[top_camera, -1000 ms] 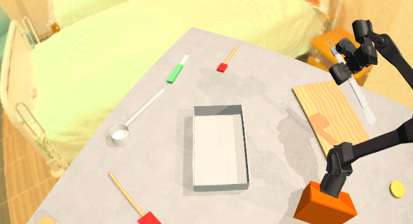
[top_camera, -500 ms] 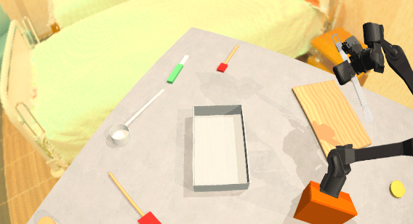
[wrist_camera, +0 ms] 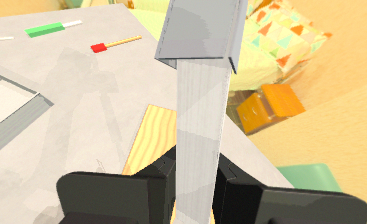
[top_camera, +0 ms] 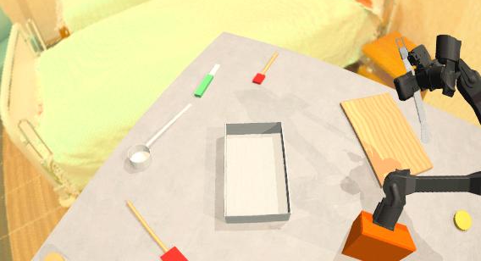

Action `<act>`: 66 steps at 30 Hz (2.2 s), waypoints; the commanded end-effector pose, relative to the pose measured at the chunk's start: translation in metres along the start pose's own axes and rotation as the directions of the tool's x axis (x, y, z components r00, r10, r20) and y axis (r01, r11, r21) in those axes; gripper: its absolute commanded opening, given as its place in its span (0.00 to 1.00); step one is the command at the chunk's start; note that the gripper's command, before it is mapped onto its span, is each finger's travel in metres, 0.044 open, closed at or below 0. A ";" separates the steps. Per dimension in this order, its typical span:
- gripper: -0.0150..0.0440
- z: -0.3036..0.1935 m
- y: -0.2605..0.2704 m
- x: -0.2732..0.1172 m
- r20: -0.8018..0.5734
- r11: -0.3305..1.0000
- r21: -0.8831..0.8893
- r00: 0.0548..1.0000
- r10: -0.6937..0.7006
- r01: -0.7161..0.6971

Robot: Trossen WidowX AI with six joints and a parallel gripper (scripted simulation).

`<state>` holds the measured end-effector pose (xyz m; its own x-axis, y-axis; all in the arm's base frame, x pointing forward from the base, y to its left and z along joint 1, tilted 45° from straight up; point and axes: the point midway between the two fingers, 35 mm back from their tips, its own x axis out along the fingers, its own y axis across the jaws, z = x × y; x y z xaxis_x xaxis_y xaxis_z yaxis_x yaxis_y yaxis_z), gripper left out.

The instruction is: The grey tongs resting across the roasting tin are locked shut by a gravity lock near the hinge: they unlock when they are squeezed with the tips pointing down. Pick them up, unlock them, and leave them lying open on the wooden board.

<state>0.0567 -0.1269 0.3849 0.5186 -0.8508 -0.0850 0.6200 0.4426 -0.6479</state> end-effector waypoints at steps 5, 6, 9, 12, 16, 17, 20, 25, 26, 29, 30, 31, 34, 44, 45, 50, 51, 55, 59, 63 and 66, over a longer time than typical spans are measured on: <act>0.00 -0.007 -0.003 -0.002 0.064 0.999 0.041 0.998 -0.005 0.002; 0.00 -0.008 -0.004 -0.002 0.071 0.999 0.047 0.997 -0.005 0.001; 0.00 -0.011 -0.005 -0.002 0.091 0.998 0.066 0.996 -0.004 -0.002; 0.00 -0.014 -0.005 -0.001 0.109 0.996 0.086 0.994 -0.002 -0.007; 0.00 -0.018 -0.006 0.000 0.130 0.993 0.114 0.992 0.003 -0.018; 0.00 -0.020 -0.006 0.001 0.135 0.992 0.121 0.991 0.004 -0.020; 0.00 -0.024 -0.006 0.002 0.148 0.989 0.142 0.989 0.009 -0.030; 0.00 -0.030 -0.005 0.006 0.166 0.983 0.177 0.986 0.020 -0.050; 0.00 -0.032 -0.005 0.007 0.169 0.981 0.185 0.985 0.022 -0.054; 0.00 -0.036 -0.004 0.010 0.177 0.976 0.206 0.984 0.031 -0.068; 0.00 -0.037 -0.003 0.011 0.179 0.975 0.212 0.983 0.034 -0.072; 0.00 -0.038 -0.003 0.012 0.180 0.974 0.215 0.983 0.036 -0.075; 0.00 -0.038 -0.003 0.012 0.181 0.973 0.216 0.983 0.036 -0.076; 0.00 -0.038 -0.003 0.012 0.181 0.973 0.216 0.983 0.036 -0.076; 0.00 -0.038 -0.003 0.012 0.181 0.973 0.216 0.983 0.036 -0.076; 0.00 -0.038 -0.003 0.012 0.181 0.973 0.216 0.983 0.036 -0.076; 0.00 -0.038 -0.003 0.012 0.181 0.973 0.216 0.983 0.036 -0.076; 0.00 -0.038 -0.003 0.012 0.181 0.973 0.216 0.983 0.036 -0.076; 0.00 -0.038 -0.003 0.012 0.181 0.973 0.216 0.983 0.036 -0.076; 0.00 -0.038 -0.003 0.012 0.181 0.973 0.216 0.983 0.036 -0.076; 0.00 -0.038 -0.003 0.012 0.181 0.973 0.216 0.983 0.036 -0.076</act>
<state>0.0384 -0.1491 0.3571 0.6394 -0.7683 0.0298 0.6918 0.5580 -0.4582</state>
